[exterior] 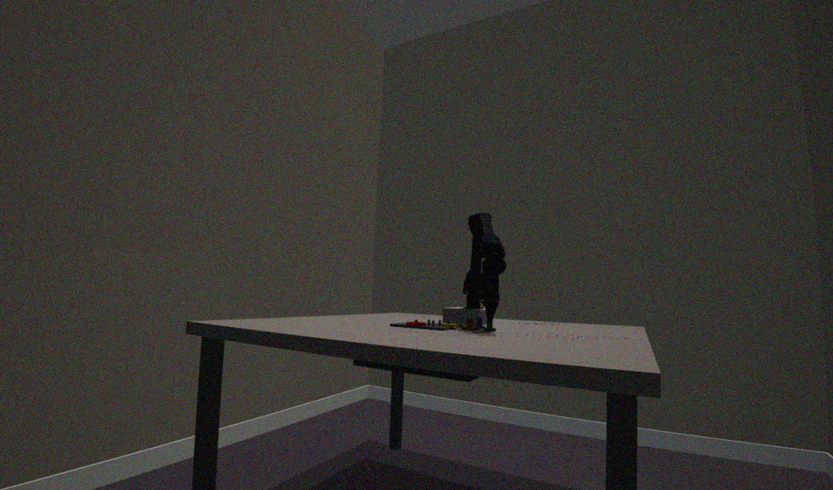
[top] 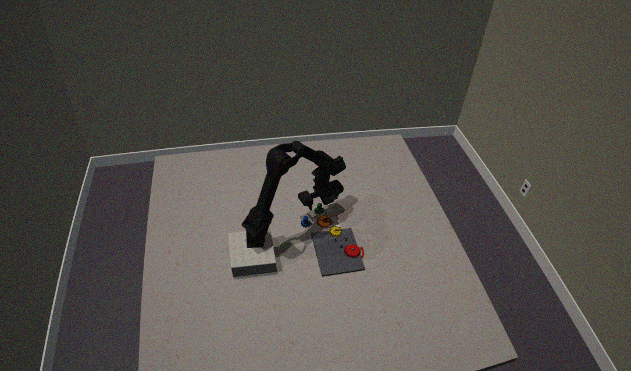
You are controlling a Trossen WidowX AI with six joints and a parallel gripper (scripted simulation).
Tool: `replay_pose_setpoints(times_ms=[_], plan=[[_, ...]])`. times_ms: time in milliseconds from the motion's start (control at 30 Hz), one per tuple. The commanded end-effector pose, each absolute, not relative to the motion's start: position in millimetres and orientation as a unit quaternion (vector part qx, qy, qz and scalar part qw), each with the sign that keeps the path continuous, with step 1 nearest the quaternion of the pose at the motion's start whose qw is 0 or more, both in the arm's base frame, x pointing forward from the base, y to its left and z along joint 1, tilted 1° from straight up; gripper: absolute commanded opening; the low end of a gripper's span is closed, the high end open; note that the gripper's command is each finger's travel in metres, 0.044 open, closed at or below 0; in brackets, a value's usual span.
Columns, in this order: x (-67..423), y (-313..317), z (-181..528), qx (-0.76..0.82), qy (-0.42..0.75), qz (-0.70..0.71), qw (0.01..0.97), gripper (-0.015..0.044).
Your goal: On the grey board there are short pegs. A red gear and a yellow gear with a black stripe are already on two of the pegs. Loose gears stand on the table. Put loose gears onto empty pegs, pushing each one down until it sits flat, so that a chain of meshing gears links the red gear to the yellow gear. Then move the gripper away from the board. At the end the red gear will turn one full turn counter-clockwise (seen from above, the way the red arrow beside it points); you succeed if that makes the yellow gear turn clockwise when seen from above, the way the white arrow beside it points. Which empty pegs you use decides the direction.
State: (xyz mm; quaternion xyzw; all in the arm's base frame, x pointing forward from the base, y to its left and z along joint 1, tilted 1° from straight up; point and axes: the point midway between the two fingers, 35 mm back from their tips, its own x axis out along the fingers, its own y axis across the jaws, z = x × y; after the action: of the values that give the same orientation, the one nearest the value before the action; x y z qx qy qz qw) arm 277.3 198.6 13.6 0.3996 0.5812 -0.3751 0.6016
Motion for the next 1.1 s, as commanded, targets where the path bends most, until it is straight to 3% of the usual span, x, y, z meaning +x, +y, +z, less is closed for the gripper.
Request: replay_pose_setpoints(times_ms=[0,67,533,867,1067], plan=[[276.7,198.7,10.6,0.401,0.582,-0.378,0.599,0.0440],[276.7,198.7,10.6,0.401,0.582,-0.378,0.599,0.0440],[276.7,198.7,10.6,0.401,0.582,-0.378,0.599,0.0072],[276.7,198.7,10.6,0.401,0.582,-0.378,0.599,0.0000],[281.3,205.1,21.5,0.404,0.587,-0.348,0.609,0.0000]])
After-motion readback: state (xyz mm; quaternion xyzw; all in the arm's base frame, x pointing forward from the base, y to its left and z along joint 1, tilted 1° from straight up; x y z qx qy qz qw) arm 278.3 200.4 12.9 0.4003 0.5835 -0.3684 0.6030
